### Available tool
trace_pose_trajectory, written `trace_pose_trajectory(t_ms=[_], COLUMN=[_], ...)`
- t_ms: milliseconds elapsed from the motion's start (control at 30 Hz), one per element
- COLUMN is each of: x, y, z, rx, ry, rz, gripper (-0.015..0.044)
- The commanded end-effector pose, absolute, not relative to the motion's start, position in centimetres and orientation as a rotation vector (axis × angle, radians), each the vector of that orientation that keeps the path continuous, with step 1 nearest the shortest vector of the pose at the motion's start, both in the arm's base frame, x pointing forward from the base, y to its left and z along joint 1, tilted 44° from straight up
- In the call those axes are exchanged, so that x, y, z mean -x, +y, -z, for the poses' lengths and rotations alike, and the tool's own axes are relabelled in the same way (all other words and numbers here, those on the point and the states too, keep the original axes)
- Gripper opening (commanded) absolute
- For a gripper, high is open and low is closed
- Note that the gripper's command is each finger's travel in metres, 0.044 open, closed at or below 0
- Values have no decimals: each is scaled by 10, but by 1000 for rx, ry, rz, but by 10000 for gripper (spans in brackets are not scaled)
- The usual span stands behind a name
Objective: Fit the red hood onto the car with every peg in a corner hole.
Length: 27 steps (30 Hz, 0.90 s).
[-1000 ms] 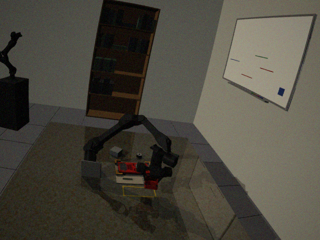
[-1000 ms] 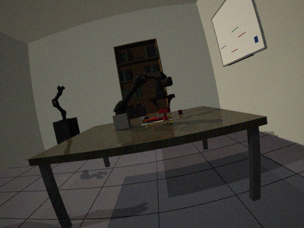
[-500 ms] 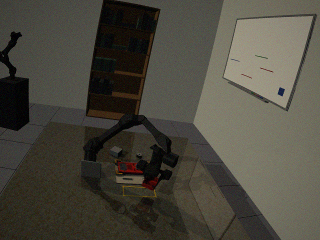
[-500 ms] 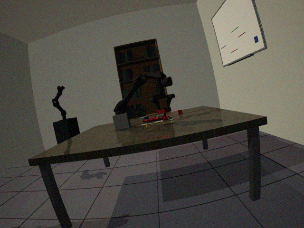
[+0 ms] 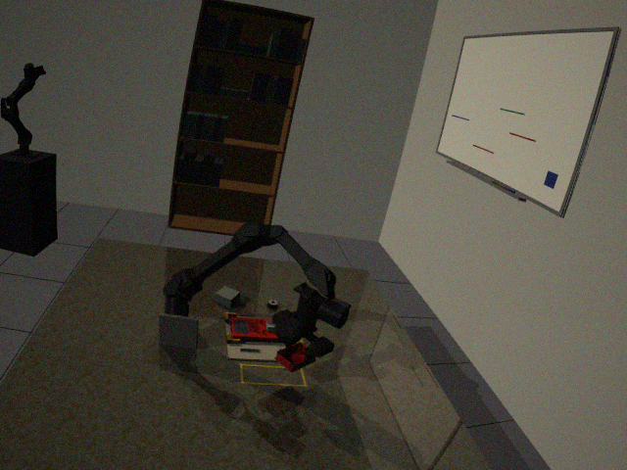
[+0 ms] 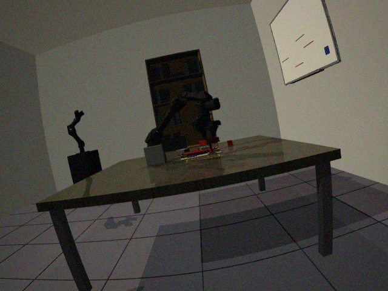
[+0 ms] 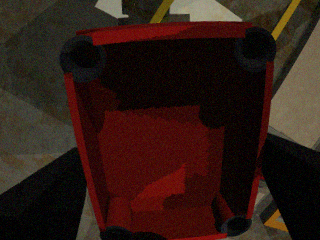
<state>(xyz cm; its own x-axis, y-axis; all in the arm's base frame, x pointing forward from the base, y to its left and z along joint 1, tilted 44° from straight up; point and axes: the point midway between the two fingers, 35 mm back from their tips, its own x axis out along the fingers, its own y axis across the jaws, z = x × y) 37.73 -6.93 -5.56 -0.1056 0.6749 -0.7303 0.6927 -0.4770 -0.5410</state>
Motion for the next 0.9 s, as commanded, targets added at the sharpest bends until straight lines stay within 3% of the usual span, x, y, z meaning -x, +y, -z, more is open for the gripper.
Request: trace_pose_trajectory(t_ms=[0,600,867], x=[-378,-378,-378], y=[-71,-72,-68], z=[56,56,61], rx=[-2137,-2304,-2309], ry=[1540,1189,1173], rz=[1800,2368,2390], gripper=[0,0,0])
